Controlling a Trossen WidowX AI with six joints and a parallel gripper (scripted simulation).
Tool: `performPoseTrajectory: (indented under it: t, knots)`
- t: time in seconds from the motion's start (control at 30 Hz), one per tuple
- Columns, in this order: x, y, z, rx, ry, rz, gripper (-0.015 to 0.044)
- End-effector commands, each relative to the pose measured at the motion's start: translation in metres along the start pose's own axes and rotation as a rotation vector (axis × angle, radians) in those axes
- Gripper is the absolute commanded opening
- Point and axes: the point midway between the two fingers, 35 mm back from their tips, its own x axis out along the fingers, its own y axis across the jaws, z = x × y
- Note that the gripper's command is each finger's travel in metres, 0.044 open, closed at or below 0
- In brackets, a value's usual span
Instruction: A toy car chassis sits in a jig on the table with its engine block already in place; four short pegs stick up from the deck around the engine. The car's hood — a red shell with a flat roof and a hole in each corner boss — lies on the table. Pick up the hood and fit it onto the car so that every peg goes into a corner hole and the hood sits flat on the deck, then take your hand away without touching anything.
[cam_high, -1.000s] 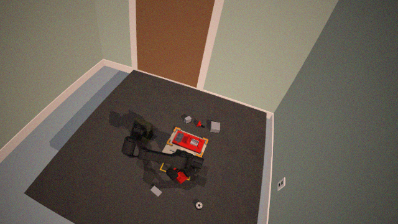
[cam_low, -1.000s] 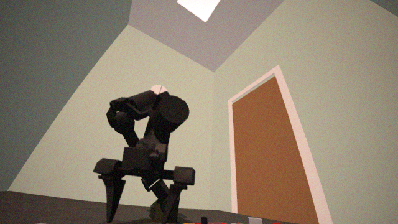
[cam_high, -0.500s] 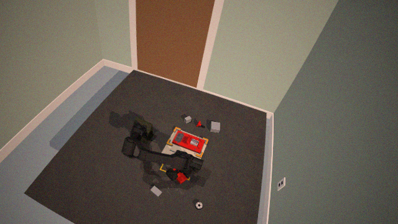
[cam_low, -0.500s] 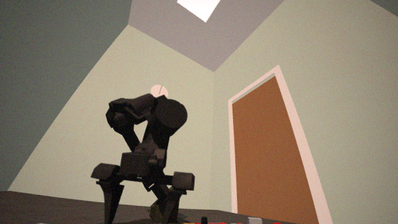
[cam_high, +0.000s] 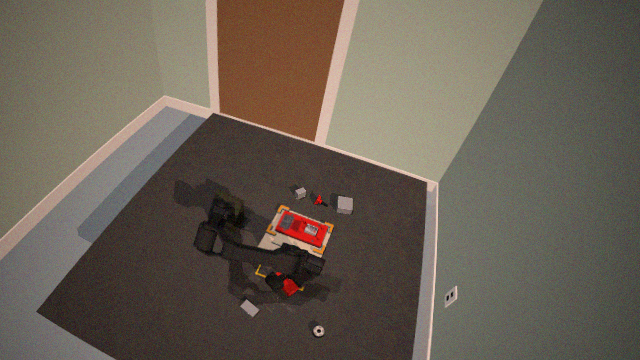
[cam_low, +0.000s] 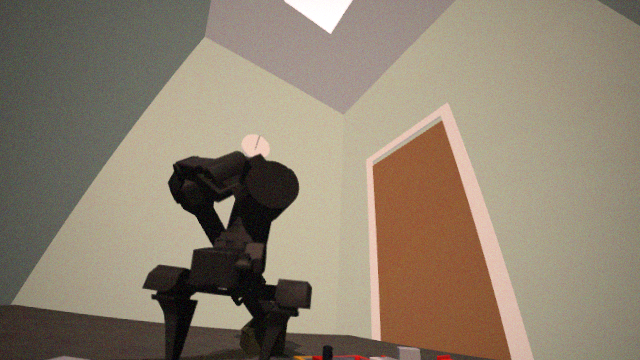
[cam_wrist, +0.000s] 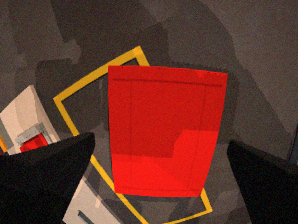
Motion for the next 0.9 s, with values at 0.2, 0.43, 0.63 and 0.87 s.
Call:
performPoseTrajectory:
  t: [0.2,0.43,0.63,0.87]
  knots:
    - [0.007,0.0,-0.002,-0.008,0.004,-0.005,0.044]
    - [0.01,0.0,-0.002,-0.008,0.004,-0.005,0.044]
    - [0.013,0.0,-0.002,-0.008,0.004,-0.005,0.044]
    - [0.016,0.0,-0.002,-0.008,0.004,-0.005,0.044]
